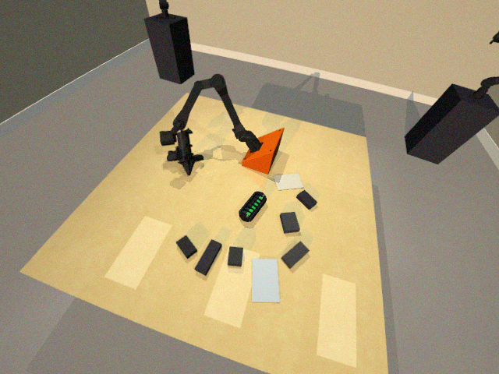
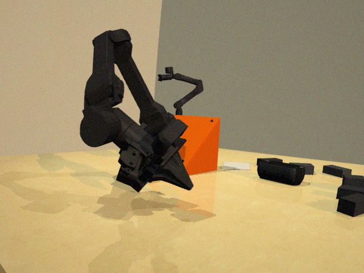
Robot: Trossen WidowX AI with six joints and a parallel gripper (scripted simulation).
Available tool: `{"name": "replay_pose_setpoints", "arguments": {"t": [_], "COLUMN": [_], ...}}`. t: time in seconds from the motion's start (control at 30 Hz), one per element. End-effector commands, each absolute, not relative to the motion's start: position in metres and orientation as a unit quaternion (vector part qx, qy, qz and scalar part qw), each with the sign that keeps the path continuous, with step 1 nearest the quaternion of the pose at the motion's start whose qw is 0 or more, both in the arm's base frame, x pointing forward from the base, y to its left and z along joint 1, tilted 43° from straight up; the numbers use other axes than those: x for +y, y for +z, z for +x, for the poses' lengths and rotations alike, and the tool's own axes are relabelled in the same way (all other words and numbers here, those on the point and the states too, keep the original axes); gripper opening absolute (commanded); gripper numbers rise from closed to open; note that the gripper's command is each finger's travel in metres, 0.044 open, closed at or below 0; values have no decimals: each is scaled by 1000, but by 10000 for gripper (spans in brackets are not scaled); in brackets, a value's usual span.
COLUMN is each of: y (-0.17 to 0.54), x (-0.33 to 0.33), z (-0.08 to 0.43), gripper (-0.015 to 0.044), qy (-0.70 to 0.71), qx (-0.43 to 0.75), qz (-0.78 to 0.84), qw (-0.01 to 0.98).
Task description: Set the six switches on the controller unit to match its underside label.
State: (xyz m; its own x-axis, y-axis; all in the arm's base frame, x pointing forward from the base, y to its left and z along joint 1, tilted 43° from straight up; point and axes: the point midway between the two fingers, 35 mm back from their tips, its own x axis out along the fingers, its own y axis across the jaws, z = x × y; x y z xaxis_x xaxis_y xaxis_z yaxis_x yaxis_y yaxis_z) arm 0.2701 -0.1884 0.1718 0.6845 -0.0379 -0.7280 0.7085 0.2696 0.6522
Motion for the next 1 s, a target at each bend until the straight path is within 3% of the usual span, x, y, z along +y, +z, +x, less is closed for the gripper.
{"name": "replay_pose_setpoints", "arguments": {"t": [0.0, 0.6, 0.97], "y": [156, 57, -3], "x": [-178, -68, 23], "z": [292, 381, 404], "gripper": [0, 0, 0], "qy": [-270, -376, -424], "qx": [360, 601, 633], "qz": [540, 308, 50], "qw": [711, 634, 646]}}
